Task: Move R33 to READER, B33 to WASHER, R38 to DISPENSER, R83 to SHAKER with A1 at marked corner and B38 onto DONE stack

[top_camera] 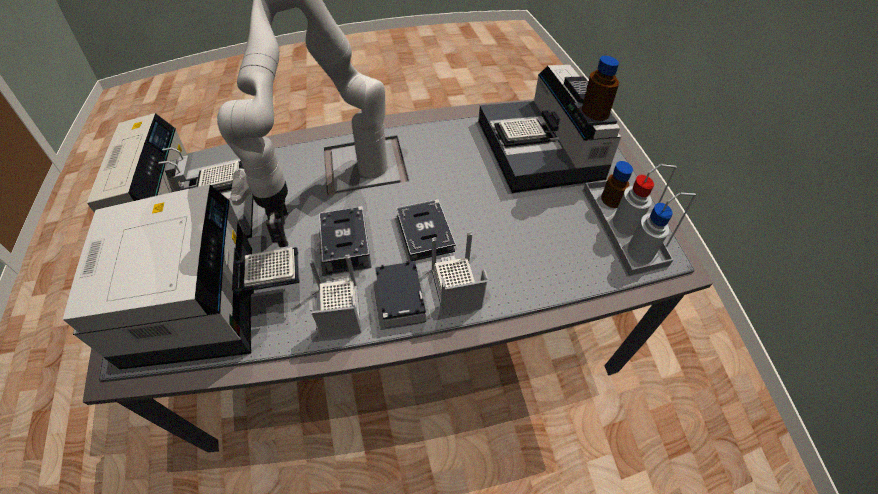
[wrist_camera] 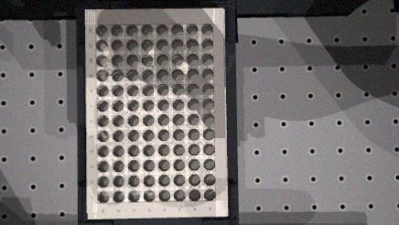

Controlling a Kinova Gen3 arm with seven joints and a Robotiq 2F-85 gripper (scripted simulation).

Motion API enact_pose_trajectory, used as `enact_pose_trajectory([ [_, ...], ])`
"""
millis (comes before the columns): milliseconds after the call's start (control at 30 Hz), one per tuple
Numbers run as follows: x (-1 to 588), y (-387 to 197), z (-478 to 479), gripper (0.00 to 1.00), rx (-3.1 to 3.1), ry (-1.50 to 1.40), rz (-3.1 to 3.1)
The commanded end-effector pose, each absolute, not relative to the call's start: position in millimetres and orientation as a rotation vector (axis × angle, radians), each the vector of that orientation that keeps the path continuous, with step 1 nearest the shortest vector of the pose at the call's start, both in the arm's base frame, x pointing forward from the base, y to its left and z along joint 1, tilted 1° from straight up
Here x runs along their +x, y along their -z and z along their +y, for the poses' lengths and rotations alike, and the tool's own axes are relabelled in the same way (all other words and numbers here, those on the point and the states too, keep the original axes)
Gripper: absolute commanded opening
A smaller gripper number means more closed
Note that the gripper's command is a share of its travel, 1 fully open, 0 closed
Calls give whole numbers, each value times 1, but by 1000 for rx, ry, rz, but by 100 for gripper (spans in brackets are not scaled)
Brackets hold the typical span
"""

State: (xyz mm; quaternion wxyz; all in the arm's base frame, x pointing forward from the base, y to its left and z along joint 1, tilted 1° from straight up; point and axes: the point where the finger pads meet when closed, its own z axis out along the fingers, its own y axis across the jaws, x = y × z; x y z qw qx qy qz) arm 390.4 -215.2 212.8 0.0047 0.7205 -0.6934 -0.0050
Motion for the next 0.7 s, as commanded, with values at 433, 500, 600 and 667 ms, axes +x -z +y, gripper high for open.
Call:
enact_pose_trajectory([
  [433,373,-216,-168,100,2262,9,-2177],
  [500,370,-216,-162,100,2263,9,-2176],
  [600,366,-216,-153,100,2263,9,-2176],
  [667,363,-216,-147,100,2263,9,-2176],
])
